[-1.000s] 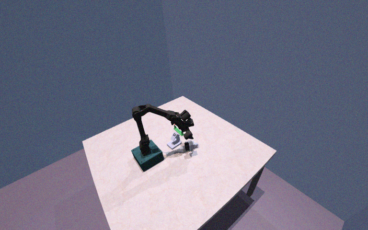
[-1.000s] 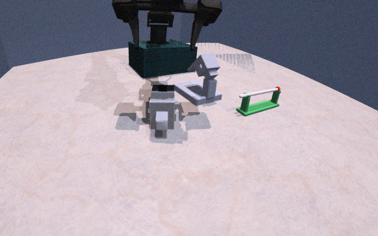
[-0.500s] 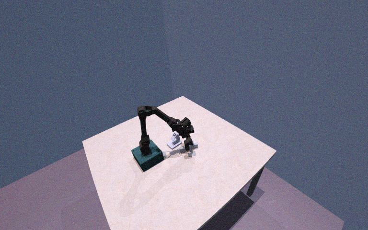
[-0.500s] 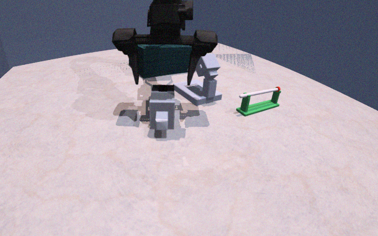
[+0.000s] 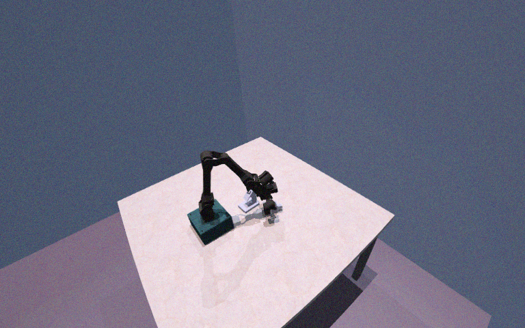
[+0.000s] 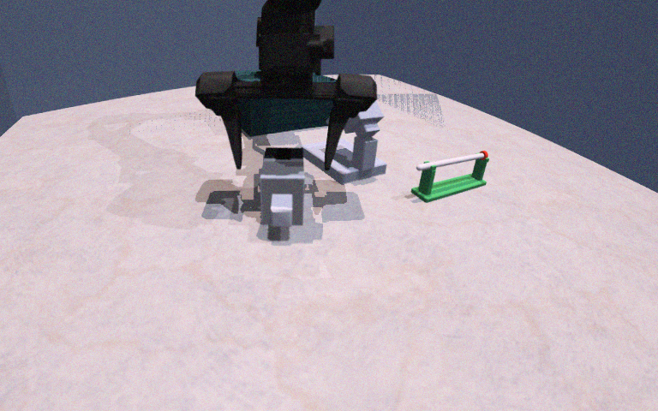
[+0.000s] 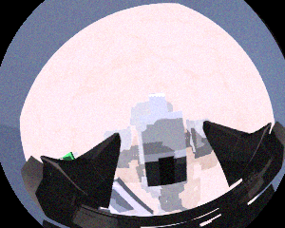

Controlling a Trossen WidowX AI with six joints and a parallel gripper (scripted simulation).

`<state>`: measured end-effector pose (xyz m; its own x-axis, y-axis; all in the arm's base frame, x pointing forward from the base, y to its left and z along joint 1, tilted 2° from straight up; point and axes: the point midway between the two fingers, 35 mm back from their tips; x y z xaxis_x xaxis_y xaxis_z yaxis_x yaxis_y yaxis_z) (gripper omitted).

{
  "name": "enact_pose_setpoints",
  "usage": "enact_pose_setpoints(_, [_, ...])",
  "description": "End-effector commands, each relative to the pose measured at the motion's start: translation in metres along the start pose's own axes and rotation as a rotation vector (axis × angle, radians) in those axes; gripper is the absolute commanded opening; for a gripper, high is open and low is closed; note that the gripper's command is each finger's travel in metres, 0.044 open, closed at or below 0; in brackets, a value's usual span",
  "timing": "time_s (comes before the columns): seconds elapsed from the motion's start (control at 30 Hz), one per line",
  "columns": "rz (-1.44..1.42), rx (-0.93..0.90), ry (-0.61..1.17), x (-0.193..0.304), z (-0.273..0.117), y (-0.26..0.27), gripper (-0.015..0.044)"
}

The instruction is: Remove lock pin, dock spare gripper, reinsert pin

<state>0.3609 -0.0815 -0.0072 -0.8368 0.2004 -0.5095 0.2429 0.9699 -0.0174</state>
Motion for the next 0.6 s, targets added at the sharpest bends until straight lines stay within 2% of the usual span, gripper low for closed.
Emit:
enact_pose_setpoints(0.0, [0.005, -0.005, 0.014, 0.009, 0.009, 0.001, 0.0440])
enact_pose_setpoints(0.57, [0.005, -0.005, 0.014, 0.024, 0.033, 0.002, 0.0440])
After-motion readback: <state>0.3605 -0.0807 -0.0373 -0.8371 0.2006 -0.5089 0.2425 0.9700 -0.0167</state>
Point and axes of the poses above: the point midway between the two fingers, 35 mm back from their tips, its own z axis out along the fingers, its own y axis across the jaws, x = y × z, and after that the axes turned 4 degrees about -z, right-handed
